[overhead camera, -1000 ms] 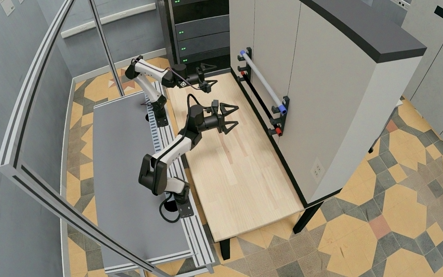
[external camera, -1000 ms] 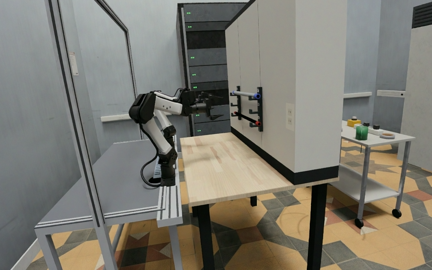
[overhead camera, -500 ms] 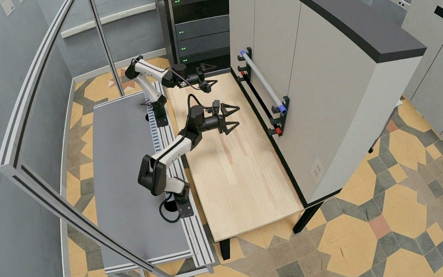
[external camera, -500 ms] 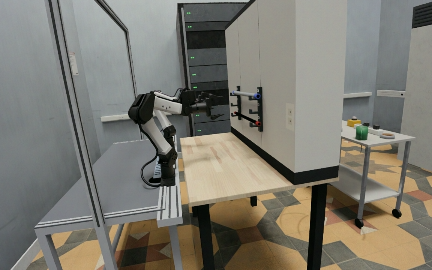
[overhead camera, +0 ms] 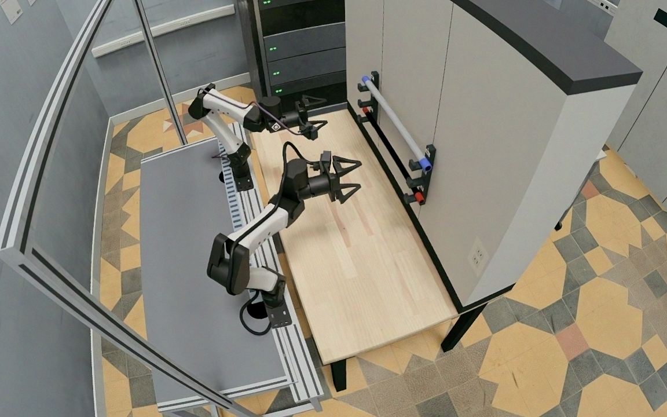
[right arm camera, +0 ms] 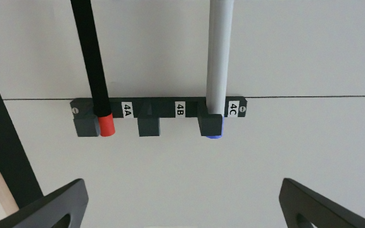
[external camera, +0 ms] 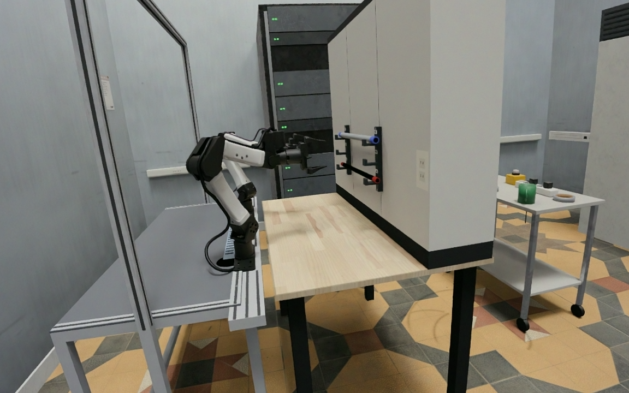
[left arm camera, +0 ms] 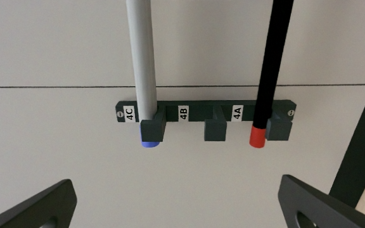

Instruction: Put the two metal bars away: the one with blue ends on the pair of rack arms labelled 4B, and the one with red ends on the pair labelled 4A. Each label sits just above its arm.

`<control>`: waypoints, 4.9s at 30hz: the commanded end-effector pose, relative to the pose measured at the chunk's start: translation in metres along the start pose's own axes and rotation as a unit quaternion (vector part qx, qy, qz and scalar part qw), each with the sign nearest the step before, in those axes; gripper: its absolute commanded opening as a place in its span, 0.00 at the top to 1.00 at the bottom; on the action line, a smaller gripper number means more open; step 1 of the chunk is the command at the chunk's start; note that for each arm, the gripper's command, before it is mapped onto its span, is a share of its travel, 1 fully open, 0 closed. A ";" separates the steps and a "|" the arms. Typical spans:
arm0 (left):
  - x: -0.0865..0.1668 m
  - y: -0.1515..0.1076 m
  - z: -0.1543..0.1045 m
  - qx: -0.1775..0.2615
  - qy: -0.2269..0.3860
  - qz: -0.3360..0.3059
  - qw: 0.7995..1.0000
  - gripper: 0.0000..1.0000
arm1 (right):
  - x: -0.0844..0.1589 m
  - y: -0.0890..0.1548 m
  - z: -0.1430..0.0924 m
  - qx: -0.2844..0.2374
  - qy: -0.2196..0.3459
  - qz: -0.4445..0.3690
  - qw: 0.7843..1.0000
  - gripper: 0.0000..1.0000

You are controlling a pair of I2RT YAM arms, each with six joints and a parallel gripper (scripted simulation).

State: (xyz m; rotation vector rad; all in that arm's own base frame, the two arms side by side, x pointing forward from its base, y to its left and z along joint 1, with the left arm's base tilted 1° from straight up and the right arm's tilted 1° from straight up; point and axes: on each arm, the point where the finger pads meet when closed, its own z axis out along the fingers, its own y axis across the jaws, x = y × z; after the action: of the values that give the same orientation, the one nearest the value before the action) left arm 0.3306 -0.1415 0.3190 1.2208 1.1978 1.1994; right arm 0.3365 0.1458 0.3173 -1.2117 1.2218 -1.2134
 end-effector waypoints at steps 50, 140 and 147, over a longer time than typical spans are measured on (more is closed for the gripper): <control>0.002 -0.022 0.022 0.002 0.002 0.004 1.000 0.00 | 0.001 0.018 0.020 0.001 -0.006 -0.002 1.000 0.00; 0.043 -0.062 0.099 0.002 0.002 0.004 1.000 0.00 | 0.029 0.059 0.098 0.001 -0.006 -0.002 1.000 0.00; 0.043 -0.062 0.099 0.002 0.002 0.004 1.000 0.00 | 0.029 0.059 0.098 0.001 -0.006 -0.002 1.000 0.00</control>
State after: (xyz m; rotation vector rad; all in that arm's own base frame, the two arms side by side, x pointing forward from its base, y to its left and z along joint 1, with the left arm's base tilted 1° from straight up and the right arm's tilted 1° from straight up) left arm 0.4300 -0.0990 0.2455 1.2388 1.2182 1.2063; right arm 0.4336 0.1144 0.2377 -1.2493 1.2389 -1.2075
